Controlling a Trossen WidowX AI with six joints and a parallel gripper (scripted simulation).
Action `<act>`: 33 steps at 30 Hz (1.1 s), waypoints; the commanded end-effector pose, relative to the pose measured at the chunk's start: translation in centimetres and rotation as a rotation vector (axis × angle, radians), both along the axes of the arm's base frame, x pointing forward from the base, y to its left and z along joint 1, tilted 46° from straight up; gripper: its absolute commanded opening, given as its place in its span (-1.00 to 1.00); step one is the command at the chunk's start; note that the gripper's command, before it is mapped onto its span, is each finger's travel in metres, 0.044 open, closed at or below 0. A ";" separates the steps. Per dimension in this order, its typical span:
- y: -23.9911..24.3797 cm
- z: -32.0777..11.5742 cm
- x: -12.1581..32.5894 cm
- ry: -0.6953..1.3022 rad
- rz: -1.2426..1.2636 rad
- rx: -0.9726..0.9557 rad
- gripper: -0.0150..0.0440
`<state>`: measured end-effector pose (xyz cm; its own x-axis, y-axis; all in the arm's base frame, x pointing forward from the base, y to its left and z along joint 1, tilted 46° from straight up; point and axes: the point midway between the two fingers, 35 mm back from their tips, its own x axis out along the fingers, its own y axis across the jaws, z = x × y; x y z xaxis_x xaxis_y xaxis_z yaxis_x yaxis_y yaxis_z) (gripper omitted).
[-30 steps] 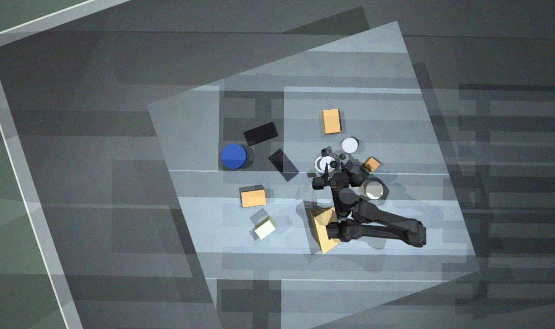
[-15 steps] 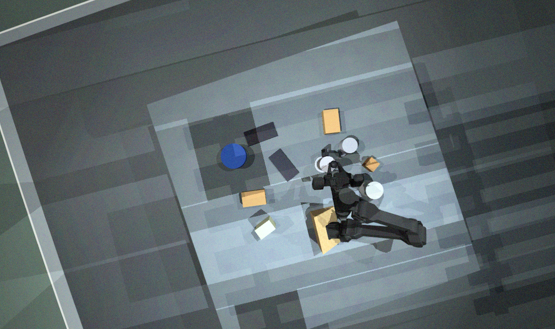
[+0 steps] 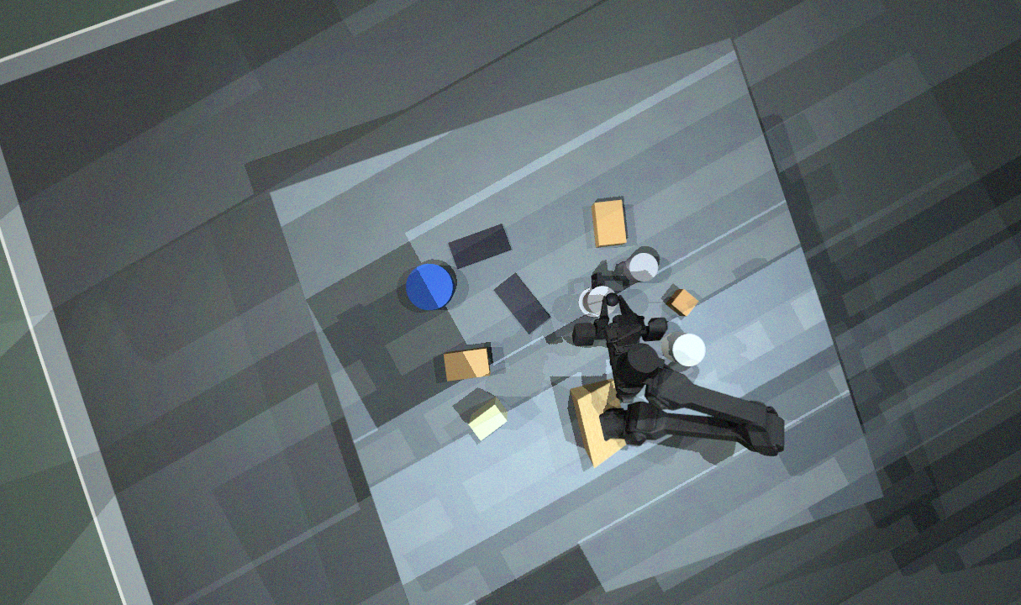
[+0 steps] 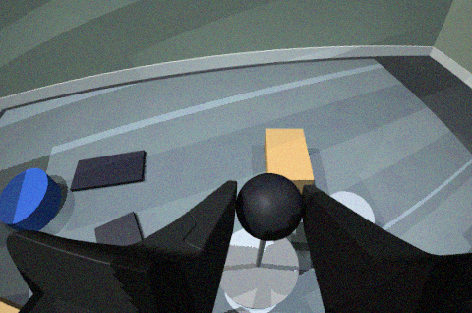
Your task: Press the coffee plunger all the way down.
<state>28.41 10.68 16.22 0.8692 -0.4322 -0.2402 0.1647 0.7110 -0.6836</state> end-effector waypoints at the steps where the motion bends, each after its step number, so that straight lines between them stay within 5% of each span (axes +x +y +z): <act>1: -1.1 -1.4 0.0 0.029 -0.009 -0.014 -0.08; 33: -4.6 -5.3 0.8 0.027 -0.007 -0.014 -0.08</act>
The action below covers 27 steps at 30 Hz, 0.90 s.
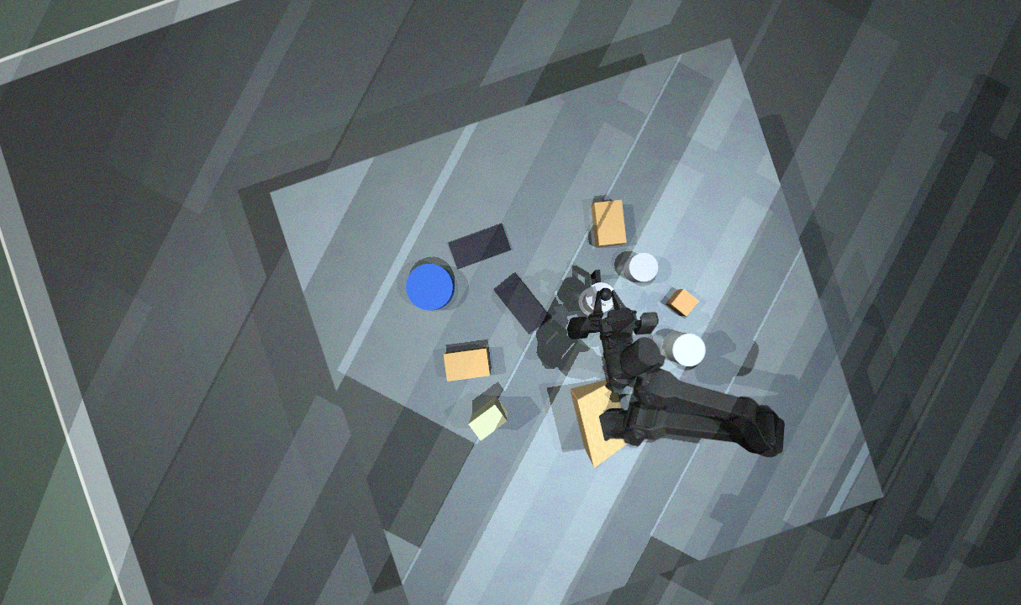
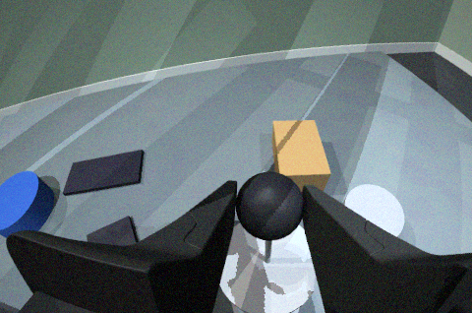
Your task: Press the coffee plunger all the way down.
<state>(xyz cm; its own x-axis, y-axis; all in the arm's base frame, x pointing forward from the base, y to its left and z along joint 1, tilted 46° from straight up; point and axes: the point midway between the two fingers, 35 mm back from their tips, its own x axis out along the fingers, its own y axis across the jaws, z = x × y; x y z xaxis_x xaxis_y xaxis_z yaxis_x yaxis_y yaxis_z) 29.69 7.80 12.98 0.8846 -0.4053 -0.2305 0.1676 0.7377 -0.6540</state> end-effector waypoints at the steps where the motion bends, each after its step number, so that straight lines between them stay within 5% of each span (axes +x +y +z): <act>1: -1.8 -2.2 -0.4 0.054 -0.028 -0.050 -0.08; 27: -2.9 -2.9 1.1 0.042 -0.026 -0.057 -0.08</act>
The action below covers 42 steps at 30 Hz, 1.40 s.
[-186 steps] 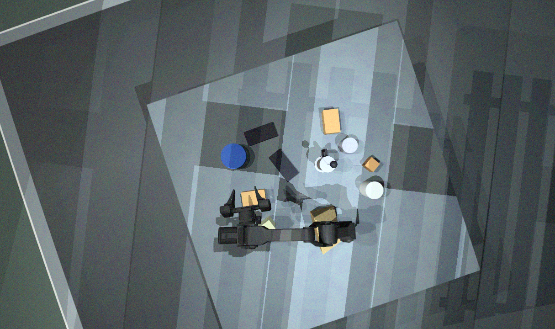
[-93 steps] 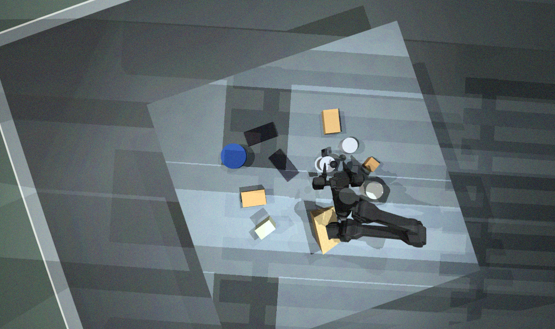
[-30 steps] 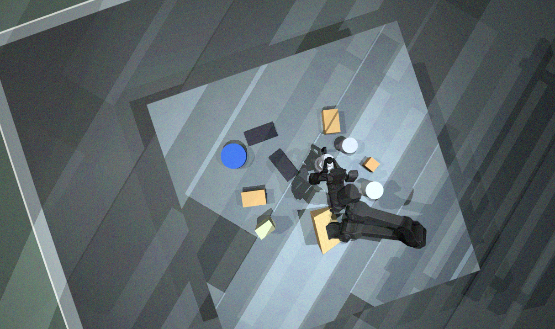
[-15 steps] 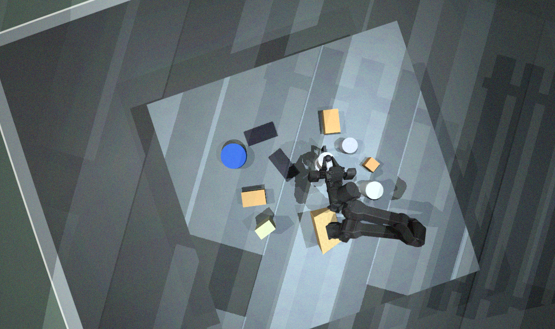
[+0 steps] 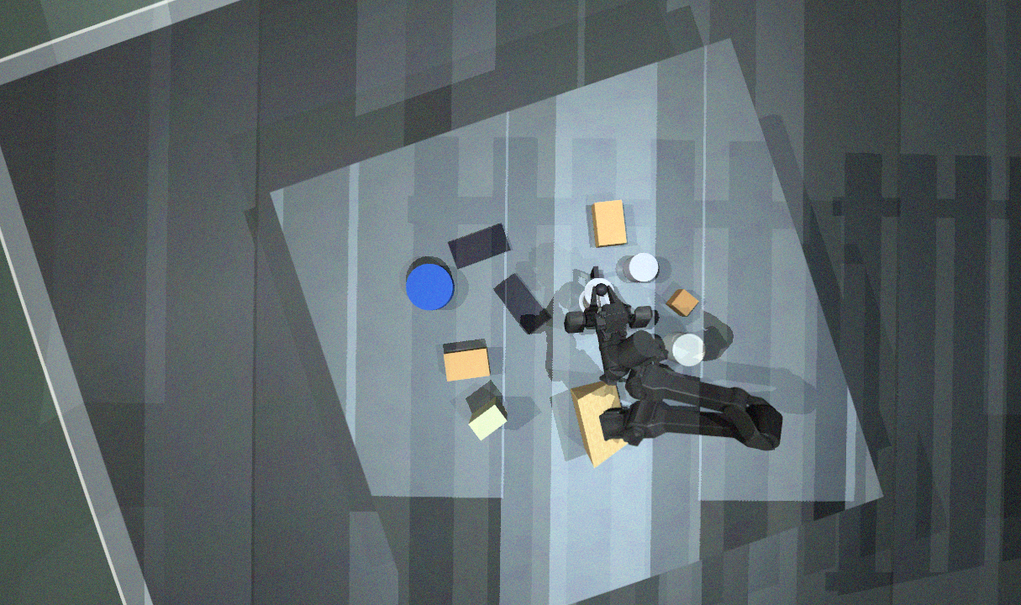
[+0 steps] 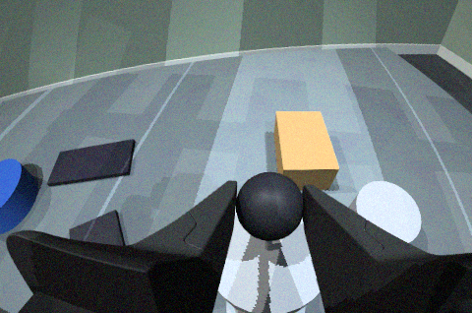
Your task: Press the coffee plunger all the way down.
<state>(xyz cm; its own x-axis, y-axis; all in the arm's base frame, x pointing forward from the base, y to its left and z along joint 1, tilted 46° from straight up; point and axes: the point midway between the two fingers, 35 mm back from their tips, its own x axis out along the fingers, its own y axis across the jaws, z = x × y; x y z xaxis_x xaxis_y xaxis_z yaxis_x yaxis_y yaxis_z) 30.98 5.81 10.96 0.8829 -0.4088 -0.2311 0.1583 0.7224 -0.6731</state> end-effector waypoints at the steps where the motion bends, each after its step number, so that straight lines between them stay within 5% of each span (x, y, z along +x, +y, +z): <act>1: -0.9 -0.9 -0.1 0.030 -0.028 -0.034 -0.08; 42: -0.2 -0.9 0.2 0.022 -0.020 -0.025 -0.08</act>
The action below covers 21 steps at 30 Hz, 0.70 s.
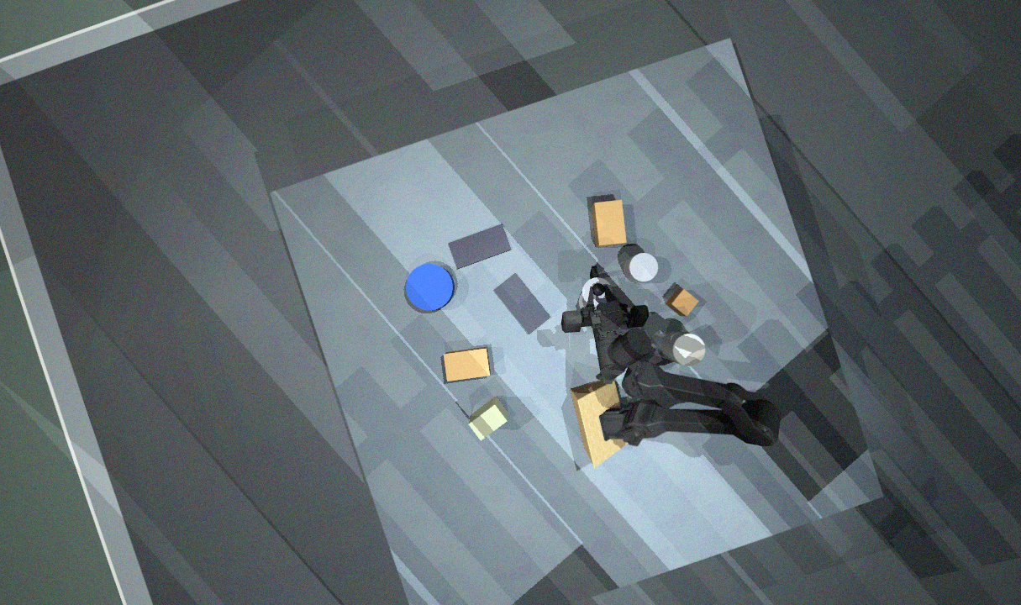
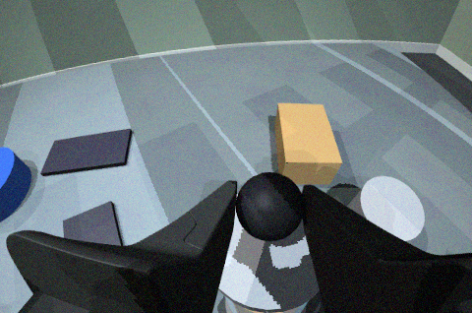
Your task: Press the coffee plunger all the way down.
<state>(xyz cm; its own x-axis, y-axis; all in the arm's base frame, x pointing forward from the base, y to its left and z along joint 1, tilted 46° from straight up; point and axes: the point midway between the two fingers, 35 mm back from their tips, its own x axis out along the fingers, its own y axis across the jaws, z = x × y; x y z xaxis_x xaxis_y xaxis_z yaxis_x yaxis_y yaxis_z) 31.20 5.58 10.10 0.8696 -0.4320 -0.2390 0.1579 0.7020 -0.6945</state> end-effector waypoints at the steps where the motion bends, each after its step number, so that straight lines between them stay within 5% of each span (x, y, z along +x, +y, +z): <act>1: 0.0 0.0 0.0 0.001 0.000 0.000 -0.08; 4: 0.0 0.0 0.0 0.001 0.000 0.000 -0.08; 16: 0.0 0.0 0.0 0.001 0.000 0.000 0.99; 21: 0.6 0.6 0.2 -0.004 0.024 0.004 1.00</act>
<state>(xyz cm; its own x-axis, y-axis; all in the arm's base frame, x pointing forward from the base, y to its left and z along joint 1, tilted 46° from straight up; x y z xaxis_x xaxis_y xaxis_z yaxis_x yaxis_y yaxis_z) 31.18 5.58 10.11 0.8692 -0.4322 -0.2403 0.1558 0.7006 -0.6964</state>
